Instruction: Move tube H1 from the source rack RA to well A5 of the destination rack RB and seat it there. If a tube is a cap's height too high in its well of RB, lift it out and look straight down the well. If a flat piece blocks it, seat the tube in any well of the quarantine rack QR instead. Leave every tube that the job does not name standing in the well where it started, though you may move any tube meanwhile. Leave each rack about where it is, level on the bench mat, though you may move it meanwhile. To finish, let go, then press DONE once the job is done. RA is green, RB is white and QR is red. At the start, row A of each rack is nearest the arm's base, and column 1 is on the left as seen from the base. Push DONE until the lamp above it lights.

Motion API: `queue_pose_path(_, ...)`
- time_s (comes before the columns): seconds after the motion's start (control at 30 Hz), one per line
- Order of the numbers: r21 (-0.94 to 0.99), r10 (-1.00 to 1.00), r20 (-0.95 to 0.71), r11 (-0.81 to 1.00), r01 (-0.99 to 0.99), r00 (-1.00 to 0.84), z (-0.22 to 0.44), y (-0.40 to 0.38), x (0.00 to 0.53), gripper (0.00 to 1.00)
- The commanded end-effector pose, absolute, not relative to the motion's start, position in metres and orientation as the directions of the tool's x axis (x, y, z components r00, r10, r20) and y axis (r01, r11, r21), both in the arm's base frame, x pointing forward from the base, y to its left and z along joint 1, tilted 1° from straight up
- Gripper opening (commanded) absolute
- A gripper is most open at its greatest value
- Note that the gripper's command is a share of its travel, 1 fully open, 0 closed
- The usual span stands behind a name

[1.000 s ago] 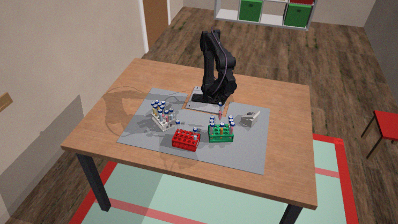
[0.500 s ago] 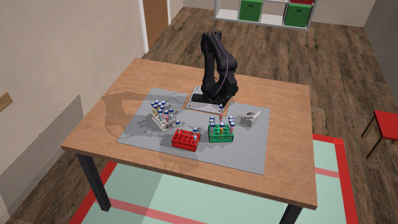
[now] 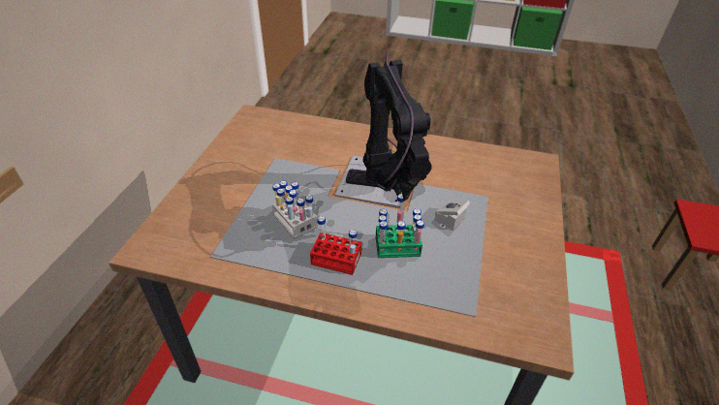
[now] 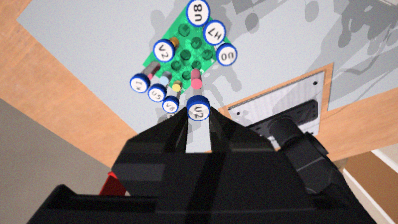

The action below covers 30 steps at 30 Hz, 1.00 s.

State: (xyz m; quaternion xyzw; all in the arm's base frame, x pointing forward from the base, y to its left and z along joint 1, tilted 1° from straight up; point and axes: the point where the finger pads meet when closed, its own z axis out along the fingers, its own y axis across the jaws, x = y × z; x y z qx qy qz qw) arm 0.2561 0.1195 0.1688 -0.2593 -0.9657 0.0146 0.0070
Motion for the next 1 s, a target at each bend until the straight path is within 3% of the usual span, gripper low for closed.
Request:
queue_pose_path(0.0, -0.015, 0.504, -0.016, 0.863, 0.504, -0.864, 0.176, 0.119, 0.267, 0.0)
queue_pose_path(0.97, -0.011, 0.502, -0.012, 0.865, 0.502, -0.865, 0.176, 0.126, 0.284, 0.0)
